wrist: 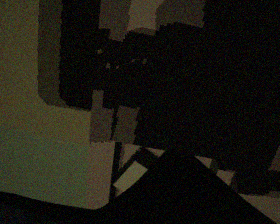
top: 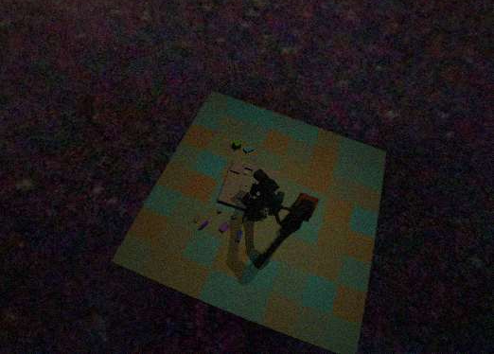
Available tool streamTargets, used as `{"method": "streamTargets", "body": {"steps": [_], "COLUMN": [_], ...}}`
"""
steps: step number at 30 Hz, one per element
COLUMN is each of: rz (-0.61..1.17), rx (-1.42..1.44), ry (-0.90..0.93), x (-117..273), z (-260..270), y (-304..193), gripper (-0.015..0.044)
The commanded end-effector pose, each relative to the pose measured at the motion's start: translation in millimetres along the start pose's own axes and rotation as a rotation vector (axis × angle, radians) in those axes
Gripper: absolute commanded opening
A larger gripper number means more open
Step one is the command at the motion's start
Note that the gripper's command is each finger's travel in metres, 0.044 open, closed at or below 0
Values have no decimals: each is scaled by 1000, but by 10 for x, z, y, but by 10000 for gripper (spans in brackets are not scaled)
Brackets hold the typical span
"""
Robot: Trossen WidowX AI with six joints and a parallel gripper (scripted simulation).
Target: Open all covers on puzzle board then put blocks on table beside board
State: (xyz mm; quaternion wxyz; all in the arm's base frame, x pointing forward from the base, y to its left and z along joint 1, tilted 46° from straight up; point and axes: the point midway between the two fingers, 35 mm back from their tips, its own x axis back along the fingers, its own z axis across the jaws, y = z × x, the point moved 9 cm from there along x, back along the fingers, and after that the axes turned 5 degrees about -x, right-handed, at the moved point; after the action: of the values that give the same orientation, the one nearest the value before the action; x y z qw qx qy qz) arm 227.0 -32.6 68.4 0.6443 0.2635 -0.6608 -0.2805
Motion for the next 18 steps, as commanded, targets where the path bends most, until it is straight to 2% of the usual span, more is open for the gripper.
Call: {"method": "streamTargets", "body": {"steps": [1,18], "rz": [-8,-8], "rx": [-5,-5], "ry": [1,2], "x": [-4,97], "z": [17,24], "y": [47,116], "gripper": [0,0]}}
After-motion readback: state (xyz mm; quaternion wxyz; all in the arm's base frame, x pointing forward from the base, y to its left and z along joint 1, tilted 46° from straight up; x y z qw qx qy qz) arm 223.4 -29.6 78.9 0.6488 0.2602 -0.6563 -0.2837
